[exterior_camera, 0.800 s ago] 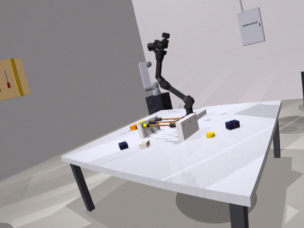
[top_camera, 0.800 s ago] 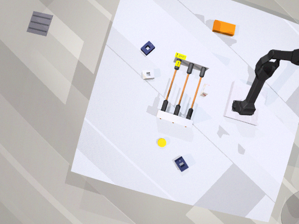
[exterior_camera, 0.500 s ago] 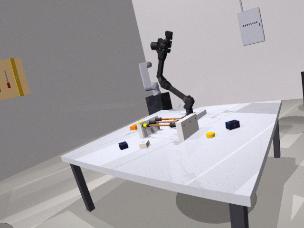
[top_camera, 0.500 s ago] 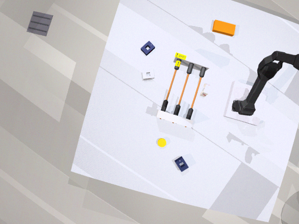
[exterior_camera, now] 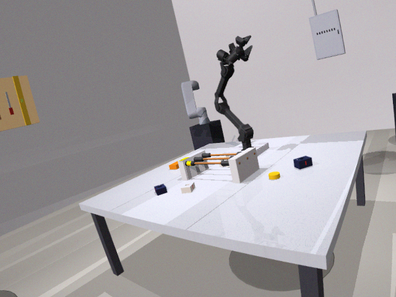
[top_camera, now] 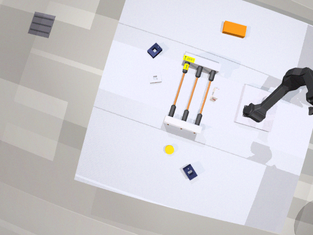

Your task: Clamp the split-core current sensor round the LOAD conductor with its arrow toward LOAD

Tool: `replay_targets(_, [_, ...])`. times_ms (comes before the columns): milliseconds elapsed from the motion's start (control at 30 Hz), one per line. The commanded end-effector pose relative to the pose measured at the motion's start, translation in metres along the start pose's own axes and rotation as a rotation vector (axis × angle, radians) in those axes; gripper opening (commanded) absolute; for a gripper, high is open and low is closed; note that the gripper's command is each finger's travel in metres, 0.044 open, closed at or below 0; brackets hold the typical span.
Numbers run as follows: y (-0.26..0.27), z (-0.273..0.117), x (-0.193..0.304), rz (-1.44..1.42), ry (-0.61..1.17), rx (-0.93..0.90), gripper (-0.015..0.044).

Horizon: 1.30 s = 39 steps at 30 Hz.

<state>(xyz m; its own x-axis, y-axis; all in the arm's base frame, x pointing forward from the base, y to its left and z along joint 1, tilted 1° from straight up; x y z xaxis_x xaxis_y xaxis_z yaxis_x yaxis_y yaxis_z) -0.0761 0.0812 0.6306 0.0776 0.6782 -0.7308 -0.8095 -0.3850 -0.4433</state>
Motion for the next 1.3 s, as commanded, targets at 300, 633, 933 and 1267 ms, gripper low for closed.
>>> replay_targets(300, [-0.129, -0.071, 0.128, -0.083, 0.284, 0.708, 0.0440])
replay_targets(633, [-0.182, -0.202, 0.180, -0.178, 0.466, 1.243, 0.0440])
replay_targets(933, [-0.173, -0.337, 0.198, -0.267, 0.612, 1.717, 0.0440])
replay_targets(1267, [-0.133, -0.427, 0.199, -0.324, 0.709, 2.059, 0.0440])
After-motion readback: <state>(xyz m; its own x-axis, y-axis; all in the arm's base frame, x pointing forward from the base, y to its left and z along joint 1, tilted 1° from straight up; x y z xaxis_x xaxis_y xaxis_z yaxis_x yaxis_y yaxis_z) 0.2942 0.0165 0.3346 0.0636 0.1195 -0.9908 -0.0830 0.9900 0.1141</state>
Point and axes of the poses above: the point midway between the two fingers, 35 mm back from their tips, its own z axis out along the fingers, its own y axis across the jaws, x = y × z, the point moved 2 cm from there along -z, back along the fingers, and after that the axes turned 6 degrees about z, right-handed, at the moved point
